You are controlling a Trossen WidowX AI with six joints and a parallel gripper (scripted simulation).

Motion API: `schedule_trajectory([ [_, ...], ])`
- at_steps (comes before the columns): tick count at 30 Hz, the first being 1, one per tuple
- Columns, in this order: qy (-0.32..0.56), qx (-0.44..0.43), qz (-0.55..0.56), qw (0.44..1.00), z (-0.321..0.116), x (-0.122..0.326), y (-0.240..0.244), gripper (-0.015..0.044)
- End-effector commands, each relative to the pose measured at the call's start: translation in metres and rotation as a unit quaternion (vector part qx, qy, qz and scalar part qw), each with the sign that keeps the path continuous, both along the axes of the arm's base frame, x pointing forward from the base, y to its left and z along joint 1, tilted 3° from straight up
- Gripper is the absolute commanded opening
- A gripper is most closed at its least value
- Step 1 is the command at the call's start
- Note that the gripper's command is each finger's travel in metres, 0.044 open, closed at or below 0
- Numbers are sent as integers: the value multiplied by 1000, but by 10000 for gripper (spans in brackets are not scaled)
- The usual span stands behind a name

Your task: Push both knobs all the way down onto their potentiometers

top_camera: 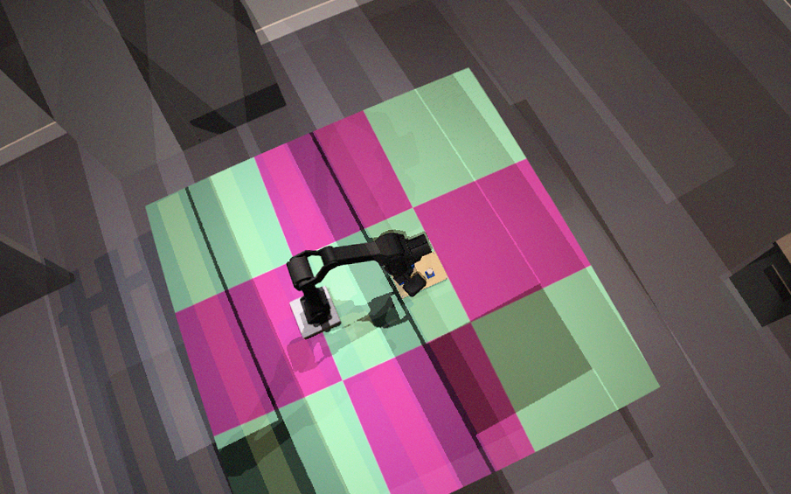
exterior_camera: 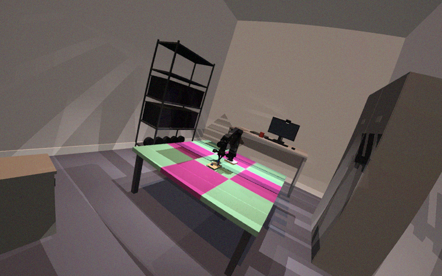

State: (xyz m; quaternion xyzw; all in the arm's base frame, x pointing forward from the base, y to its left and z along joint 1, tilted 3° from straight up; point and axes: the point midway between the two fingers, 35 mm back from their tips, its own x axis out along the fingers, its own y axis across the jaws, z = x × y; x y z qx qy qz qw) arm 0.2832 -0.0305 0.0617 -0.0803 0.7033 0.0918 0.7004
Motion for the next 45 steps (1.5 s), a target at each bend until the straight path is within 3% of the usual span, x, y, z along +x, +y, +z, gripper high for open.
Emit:
schedule_trajectory([
  [1, 8, -1, 2, 1000, -13, 1, -1, 0],
  [34, 7, -1, 2, 1000, 24, 2, -1, 0],
  [42, 12, 1, 0, 1000, 18, 1, 0, 210],
  [45, -4, -9, -4, 1000, 21, 4, -10, 131],
])
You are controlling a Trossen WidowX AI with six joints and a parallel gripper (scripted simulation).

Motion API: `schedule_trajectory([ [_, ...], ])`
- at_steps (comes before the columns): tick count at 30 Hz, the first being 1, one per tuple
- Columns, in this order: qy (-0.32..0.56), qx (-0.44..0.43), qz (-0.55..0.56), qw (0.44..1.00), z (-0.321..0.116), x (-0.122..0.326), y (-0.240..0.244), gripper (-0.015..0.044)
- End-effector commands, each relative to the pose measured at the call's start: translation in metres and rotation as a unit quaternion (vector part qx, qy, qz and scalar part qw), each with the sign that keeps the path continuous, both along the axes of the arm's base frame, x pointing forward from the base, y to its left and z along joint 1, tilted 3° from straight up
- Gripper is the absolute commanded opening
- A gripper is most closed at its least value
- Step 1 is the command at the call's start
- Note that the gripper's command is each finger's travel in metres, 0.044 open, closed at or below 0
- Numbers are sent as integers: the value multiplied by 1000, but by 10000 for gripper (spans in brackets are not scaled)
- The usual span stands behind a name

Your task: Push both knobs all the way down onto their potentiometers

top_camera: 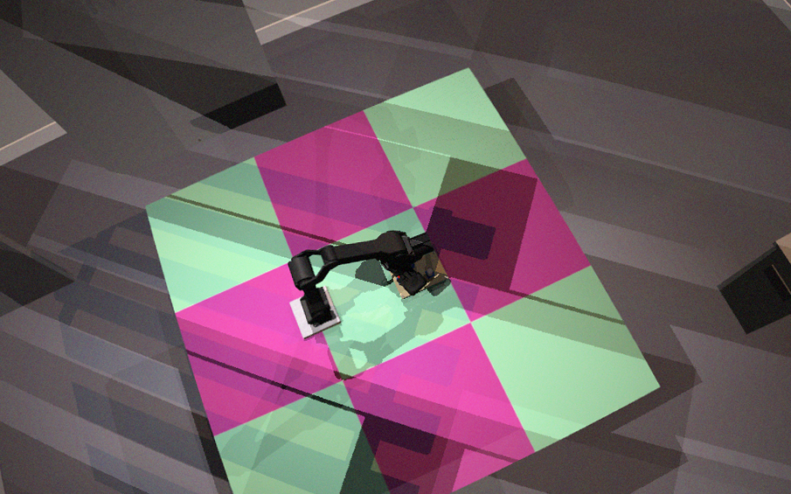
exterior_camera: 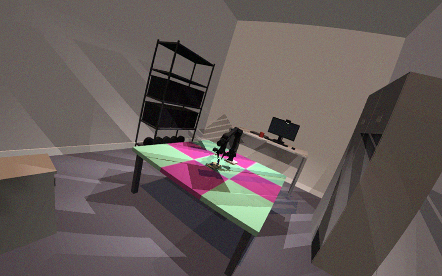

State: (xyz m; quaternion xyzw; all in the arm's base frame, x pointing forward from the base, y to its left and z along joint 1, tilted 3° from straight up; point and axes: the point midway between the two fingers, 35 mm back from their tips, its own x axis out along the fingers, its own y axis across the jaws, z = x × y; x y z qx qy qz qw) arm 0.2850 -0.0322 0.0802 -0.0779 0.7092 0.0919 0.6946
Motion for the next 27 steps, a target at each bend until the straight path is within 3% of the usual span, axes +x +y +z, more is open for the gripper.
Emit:
schedule_trajectory([
  [1, -24, -17, -7, 1000, 4, 4, -16, 105],
  [5, -32, -22, -57, 998, 8, 7, -21, 0],
  [16, -28, -17, -244, 969, 15, 13, -17, 0],
  [27, -22, -14, -423, 906, 22, 19, -14, 0],
])
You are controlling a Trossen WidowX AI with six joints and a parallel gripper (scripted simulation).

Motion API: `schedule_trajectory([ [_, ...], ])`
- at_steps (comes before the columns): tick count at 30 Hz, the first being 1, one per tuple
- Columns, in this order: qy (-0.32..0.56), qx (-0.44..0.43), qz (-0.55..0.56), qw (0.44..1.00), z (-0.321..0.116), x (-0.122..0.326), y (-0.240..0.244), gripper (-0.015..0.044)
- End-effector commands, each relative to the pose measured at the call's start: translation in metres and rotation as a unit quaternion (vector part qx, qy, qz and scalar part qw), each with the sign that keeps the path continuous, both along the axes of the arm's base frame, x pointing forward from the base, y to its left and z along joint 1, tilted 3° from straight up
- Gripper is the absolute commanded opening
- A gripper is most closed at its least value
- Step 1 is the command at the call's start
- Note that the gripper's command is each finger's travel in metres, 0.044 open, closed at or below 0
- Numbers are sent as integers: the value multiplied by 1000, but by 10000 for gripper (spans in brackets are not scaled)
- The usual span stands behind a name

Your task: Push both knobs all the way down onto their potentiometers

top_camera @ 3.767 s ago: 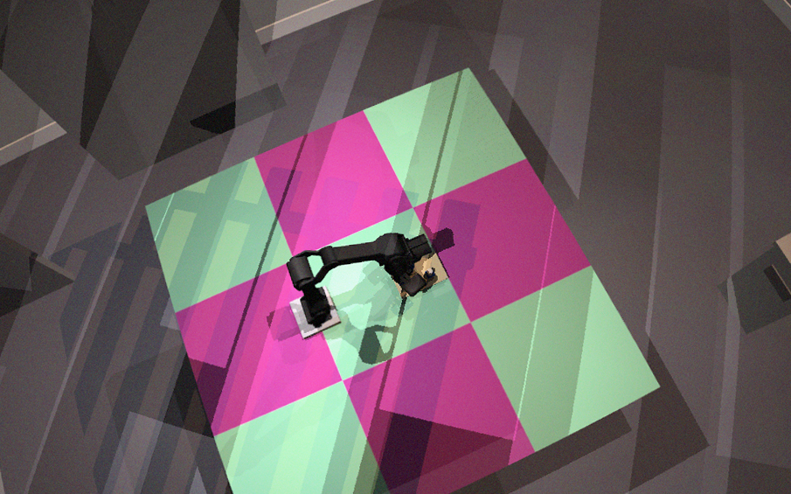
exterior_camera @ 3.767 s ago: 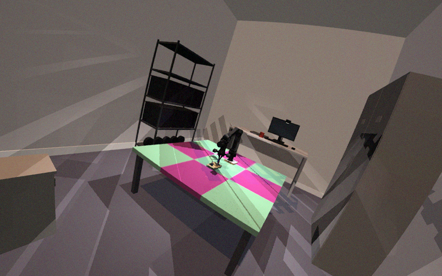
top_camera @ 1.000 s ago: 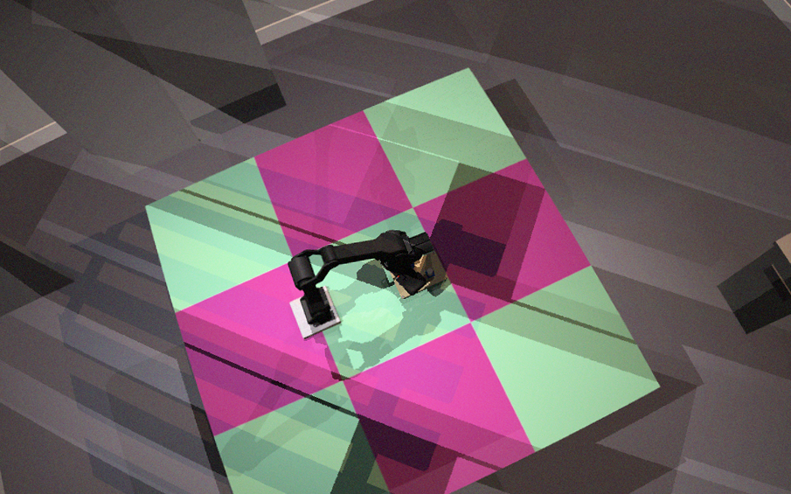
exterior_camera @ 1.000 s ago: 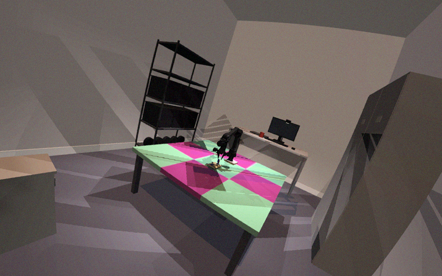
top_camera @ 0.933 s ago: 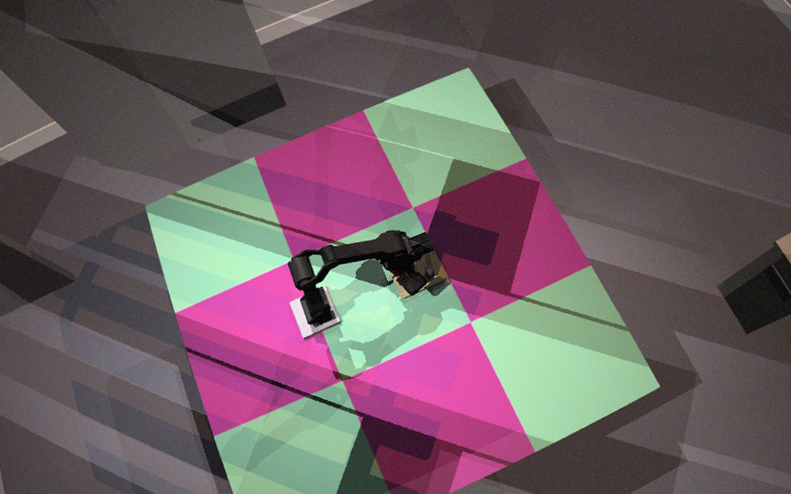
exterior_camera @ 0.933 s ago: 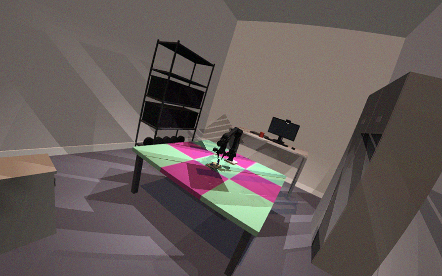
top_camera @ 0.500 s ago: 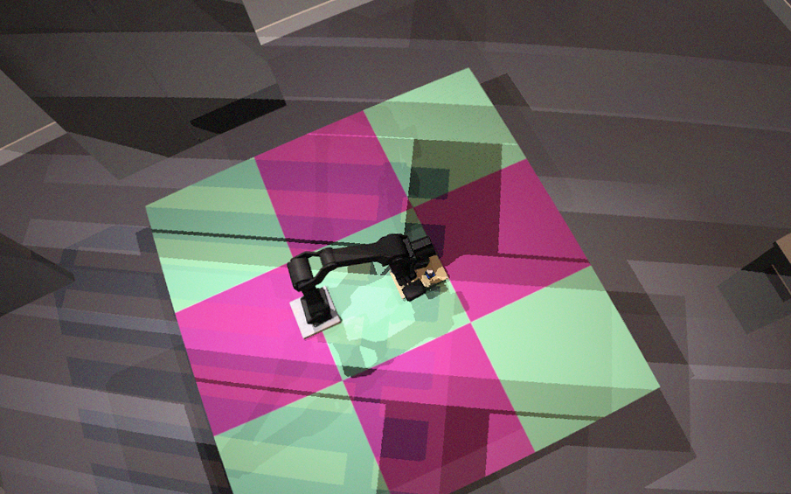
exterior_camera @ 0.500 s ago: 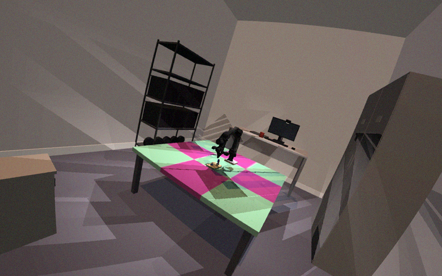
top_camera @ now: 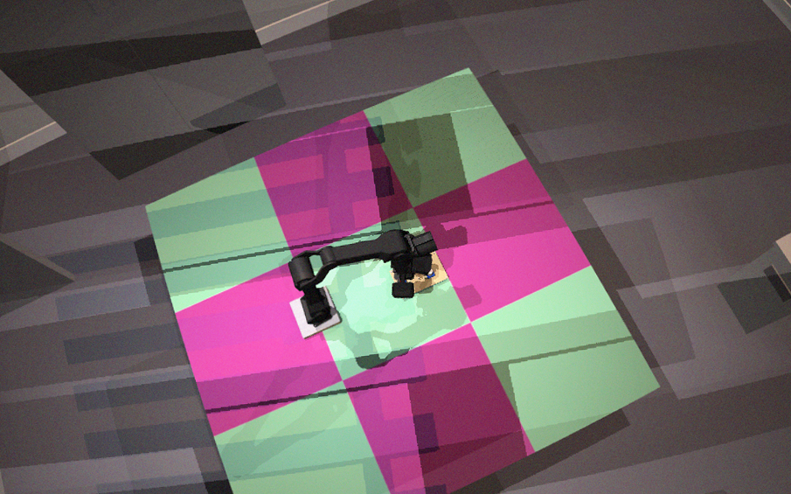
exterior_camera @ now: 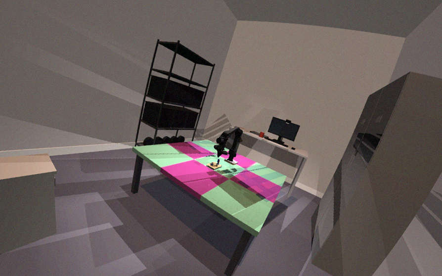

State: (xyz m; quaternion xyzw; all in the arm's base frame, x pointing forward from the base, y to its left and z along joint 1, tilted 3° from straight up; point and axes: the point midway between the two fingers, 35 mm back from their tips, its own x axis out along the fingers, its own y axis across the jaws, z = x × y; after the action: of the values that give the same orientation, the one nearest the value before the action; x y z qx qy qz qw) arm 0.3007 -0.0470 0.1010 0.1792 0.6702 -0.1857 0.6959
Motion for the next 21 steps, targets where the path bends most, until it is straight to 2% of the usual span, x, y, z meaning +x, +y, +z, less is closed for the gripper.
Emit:
schedule_trajectory([
  [1, 2, 4, -72, 997, 2, 4, 1, 0],
  [11, 3, 10, -242, 970, 8, 9, 5, 0],
  [21, 4, 15, -405, 914, 14, 13, 9, 0],
])
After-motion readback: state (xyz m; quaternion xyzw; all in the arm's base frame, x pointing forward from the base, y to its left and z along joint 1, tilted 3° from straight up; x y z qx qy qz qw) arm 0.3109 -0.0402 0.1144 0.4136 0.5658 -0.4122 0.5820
